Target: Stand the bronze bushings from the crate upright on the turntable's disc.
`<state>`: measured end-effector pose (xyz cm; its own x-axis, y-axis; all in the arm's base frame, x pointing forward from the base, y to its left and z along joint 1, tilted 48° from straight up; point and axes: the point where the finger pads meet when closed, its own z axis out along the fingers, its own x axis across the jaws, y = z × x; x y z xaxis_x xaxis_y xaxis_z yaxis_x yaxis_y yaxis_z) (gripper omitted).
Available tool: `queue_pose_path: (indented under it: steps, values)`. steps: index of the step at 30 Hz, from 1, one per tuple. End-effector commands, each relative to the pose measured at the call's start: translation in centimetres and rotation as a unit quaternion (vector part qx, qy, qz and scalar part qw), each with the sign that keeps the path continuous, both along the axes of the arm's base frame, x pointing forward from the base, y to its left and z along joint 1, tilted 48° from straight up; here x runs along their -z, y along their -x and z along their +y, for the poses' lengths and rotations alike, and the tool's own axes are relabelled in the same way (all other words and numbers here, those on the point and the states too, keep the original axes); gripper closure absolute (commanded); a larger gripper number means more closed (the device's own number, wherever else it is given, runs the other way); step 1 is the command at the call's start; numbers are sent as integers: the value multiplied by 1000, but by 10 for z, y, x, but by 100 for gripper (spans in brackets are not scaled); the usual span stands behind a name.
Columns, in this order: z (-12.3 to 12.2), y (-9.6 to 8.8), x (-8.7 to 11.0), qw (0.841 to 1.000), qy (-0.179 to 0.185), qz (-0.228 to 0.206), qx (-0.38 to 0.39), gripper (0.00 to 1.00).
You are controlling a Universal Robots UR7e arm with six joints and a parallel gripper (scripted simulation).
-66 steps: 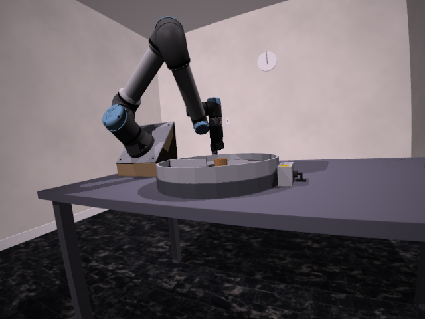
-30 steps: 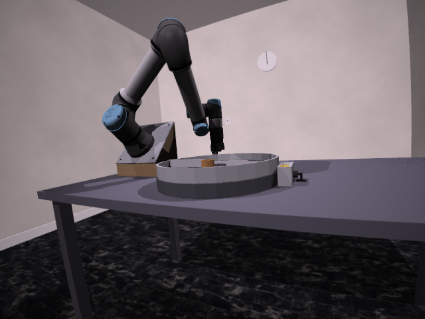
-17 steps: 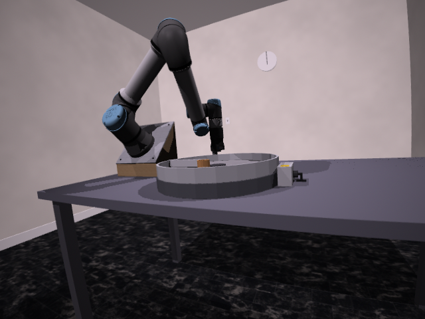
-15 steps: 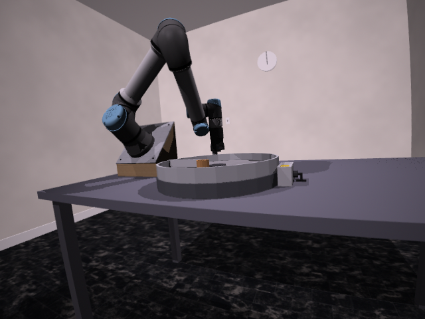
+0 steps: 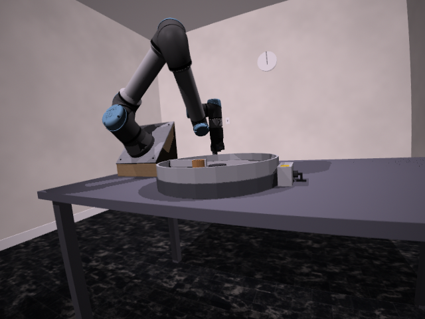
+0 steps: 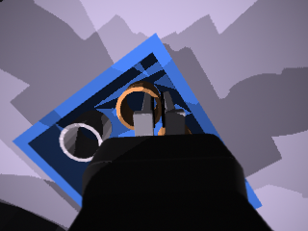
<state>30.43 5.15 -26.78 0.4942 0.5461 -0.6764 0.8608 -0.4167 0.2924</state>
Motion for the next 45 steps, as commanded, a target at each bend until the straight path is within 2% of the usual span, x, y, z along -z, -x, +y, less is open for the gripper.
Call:
queue_pose_path:
  steps: [1, 27, 45]
  values:
    - [-1, 2, 0, 1000, 1, 2, 0, 100]
    - [4, 0, -4, 1000, 0, 0, -1, 100]
    - [50, -9, -45, 1000, -1, -1, -1, 100]
